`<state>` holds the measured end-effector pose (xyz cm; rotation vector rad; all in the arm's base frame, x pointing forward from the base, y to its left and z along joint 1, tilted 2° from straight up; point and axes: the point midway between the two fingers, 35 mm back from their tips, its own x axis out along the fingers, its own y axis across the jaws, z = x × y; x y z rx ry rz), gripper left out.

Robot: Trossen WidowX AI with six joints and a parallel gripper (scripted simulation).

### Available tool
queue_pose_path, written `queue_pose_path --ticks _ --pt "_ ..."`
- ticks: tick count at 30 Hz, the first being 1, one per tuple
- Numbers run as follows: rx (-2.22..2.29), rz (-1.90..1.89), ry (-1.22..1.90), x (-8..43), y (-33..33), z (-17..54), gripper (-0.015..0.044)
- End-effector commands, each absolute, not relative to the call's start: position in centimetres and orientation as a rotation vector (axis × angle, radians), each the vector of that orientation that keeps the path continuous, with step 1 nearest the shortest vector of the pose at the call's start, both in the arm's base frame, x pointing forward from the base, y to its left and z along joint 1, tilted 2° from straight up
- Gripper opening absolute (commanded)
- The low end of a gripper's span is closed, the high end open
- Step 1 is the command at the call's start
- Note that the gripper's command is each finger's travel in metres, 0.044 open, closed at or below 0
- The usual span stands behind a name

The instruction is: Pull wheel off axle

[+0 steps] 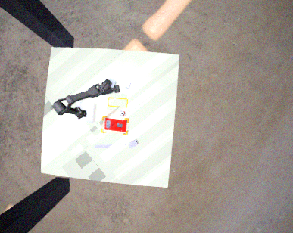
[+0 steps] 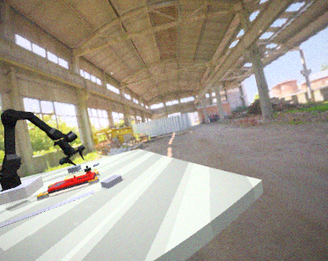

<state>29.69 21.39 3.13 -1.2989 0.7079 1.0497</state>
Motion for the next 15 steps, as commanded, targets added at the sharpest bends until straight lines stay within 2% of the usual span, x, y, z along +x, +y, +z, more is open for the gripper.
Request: queue_pose_path --ticks 1,8,15 --pt "-1.072 0.892 0.918 32.2 18.4 4.0 0.0300" --pt "-0.548 0.464 1.303 35.6 10.6 6.1 0.0300" --pt "-0.021 -0.033 1.543 36.2 2.3 8.9 0.0300"
